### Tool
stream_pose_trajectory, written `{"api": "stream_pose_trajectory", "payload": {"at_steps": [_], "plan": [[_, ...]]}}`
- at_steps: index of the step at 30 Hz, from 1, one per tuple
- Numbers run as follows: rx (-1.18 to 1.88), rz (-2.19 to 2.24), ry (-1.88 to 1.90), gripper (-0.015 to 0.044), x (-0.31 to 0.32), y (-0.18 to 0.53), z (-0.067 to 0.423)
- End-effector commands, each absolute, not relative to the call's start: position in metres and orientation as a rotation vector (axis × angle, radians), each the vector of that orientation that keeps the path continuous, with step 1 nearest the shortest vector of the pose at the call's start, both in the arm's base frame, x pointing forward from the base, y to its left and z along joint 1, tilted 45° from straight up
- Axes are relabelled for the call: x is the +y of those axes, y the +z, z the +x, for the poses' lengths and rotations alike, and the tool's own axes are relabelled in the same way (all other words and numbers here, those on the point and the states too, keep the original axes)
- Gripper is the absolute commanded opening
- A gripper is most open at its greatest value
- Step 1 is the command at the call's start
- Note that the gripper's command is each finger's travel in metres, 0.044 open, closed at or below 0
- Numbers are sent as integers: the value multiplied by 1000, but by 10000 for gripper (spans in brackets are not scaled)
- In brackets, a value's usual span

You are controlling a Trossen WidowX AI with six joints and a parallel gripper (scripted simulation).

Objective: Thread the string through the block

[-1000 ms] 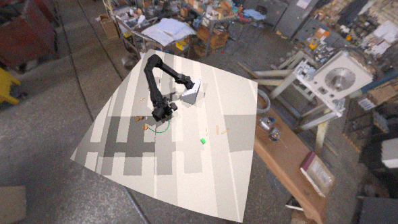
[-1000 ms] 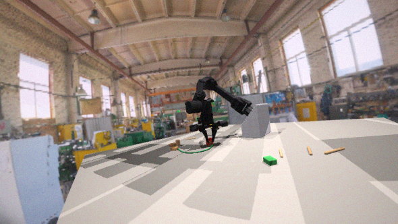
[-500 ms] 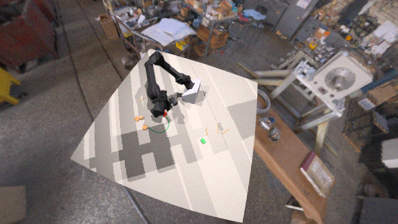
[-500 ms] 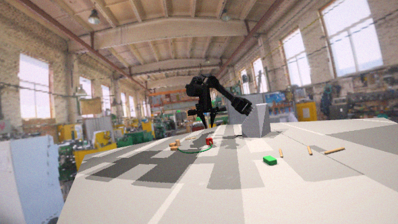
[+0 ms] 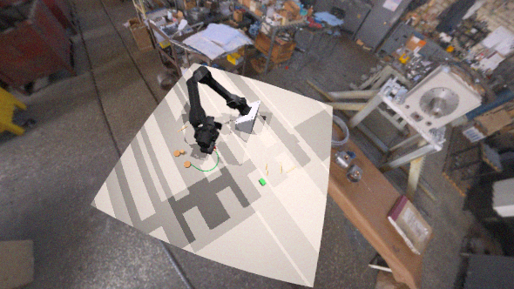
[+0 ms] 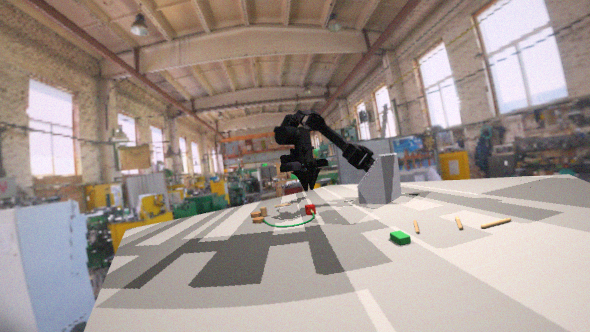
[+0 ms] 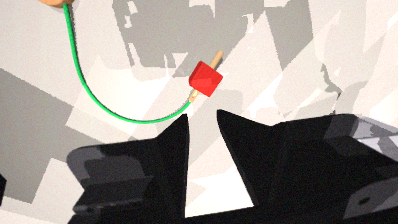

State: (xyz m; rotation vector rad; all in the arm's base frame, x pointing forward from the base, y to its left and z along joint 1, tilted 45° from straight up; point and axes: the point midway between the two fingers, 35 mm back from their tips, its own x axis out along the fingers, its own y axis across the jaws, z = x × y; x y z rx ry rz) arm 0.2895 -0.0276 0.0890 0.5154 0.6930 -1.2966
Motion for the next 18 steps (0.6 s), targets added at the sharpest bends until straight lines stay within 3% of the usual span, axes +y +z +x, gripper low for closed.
{"api": "stream_pose_trajectory", "payload": {"at_steps": [1, 18], "plan": [[1076, -61, -961, 124, -37, 101, 283], [1454, -848, -369, 124, -49, 113, 274]]}}
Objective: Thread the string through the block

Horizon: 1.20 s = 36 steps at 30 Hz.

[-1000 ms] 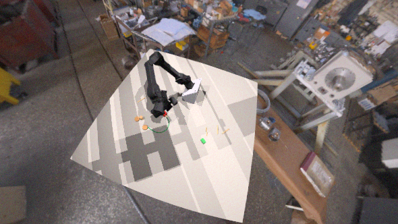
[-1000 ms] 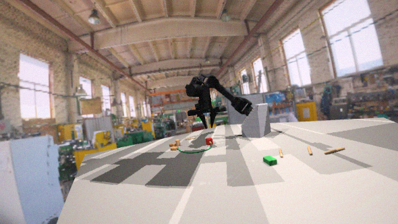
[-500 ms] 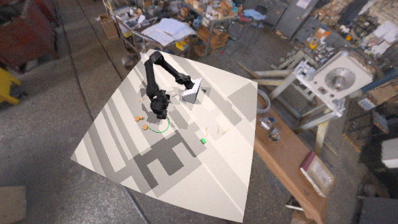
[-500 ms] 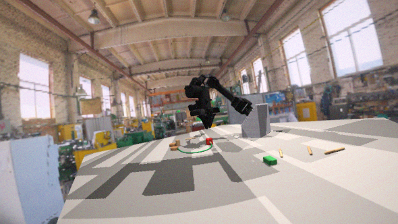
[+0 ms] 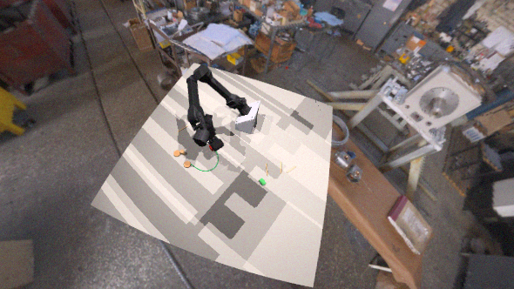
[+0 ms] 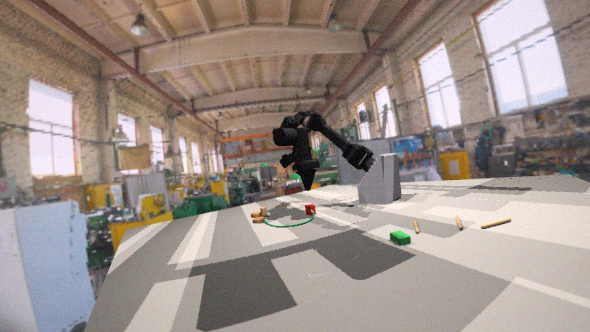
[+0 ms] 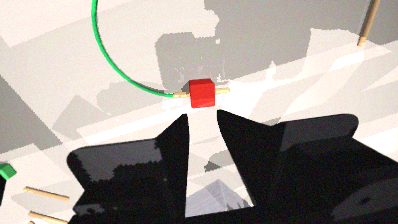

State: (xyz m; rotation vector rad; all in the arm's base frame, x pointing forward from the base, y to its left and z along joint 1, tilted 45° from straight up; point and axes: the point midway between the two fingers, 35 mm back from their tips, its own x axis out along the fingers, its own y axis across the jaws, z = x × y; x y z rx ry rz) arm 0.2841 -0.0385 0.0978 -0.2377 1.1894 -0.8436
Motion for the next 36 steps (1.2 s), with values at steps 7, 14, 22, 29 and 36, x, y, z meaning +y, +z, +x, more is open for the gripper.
{"api": "stream_pose_trajectory", "payload": {"at_steps": [7, 14, 22, 29, 36], "plan": [[1545, -1134, -109, 124, -53, 116, 271], [1605, -1414, 174, 124, -57, 120, 268], [1620, -1523, 293, 124, -58, 121, 267], [1620, -1523, 293, 124, -58, 121, 267], [1620, -1523, 293, 124, -58, 121, 267]]}}
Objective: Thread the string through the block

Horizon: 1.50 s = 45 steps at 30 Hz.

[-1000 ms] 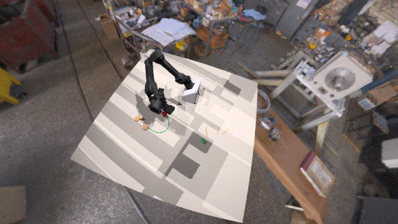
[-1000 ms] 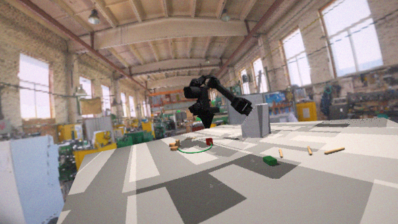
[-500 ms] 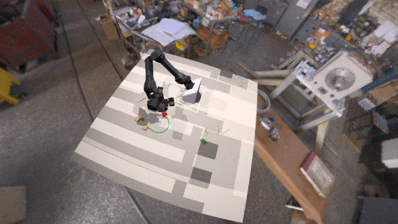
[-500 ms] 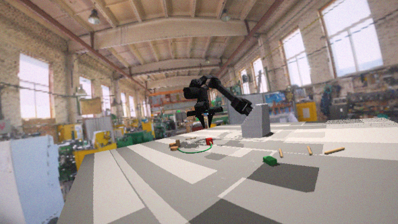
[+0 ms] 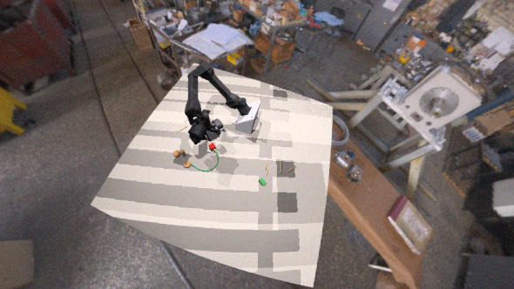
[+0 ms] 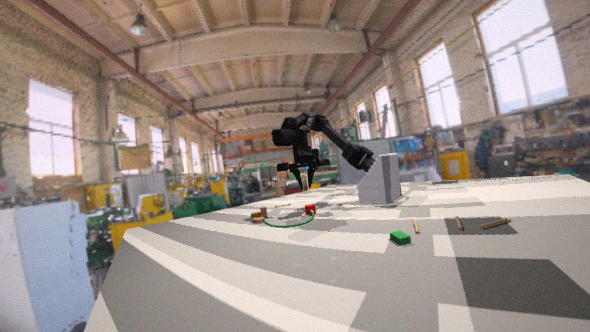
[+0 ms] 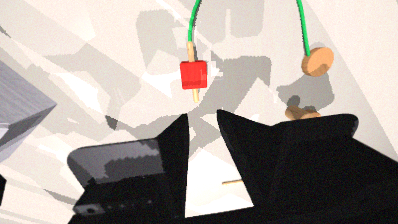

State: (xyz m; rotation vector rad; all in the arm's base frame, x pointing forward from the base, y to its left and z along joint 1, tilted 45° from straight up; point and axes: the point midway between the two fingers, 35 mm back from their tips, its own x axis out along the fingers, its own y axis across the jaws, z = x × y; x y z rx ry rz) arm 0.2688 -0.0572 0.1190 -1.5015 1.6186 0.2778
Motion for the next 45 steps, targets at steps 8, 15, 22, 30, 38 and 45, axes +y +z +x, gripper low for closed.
{"api": "stream_pose_trajectory", "payload": {"at_steps": [8, 15, 22, 30, 38, 45], "plan": [[1619, -1521, 294, 124, -64, 114, 270], [1619, -1520, 296, 124, -71, 106, 272], [1619, -1519, 296, 124, -79, 97, 274], [1619, -1519, 296, 124, -88, 88, 276], [1619, -1520, 294, 124, -97, 80, 277], [1619, -1522, 292, 124, -105, 72, 277]]}}
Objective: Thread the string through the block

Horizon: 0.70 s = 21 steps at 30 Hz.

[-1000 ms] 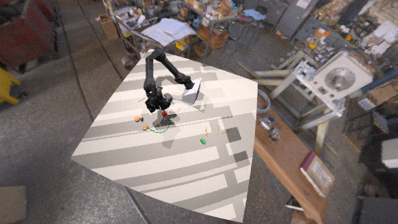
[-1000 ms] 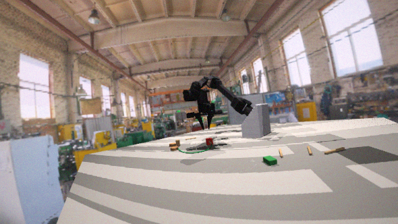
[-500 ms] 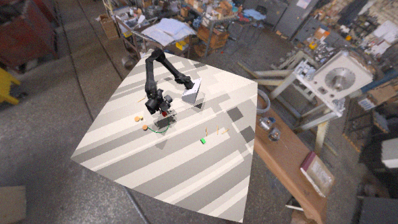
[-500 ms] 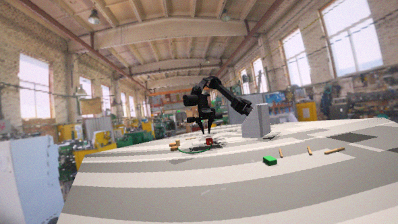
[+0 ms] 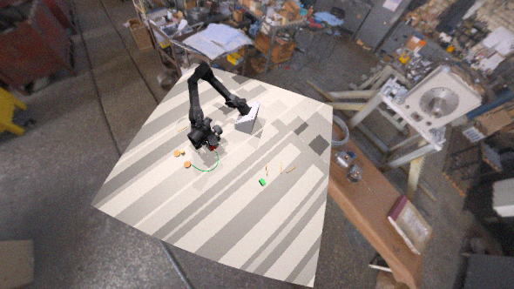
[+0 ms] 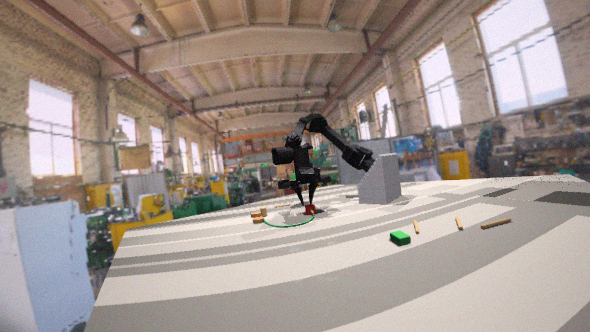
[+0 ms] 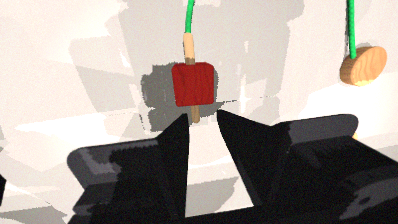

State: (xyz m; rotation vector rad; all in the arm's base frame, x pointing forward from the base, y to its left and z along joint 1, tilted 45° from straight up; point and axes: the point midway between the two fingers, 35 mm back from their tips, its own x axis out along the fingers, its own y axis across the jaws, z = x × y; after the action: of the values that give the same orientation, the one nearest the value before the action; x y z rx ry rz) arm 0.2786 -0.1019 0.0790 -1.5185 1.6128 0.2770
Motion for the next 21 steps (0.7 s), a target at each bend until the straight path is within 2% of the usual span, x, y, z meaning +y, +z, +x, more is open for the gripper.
{"api": "stream_pose_trajectory", "payload": {"at_steps": [1, 18, 21], "plan": [[1619, -1523, 292, 124, -106, 71, 277], [1620, -1525, 289, 124, -114, 65, 277], [1620, -1523, 279, 45, -114, 66, 277]]}}
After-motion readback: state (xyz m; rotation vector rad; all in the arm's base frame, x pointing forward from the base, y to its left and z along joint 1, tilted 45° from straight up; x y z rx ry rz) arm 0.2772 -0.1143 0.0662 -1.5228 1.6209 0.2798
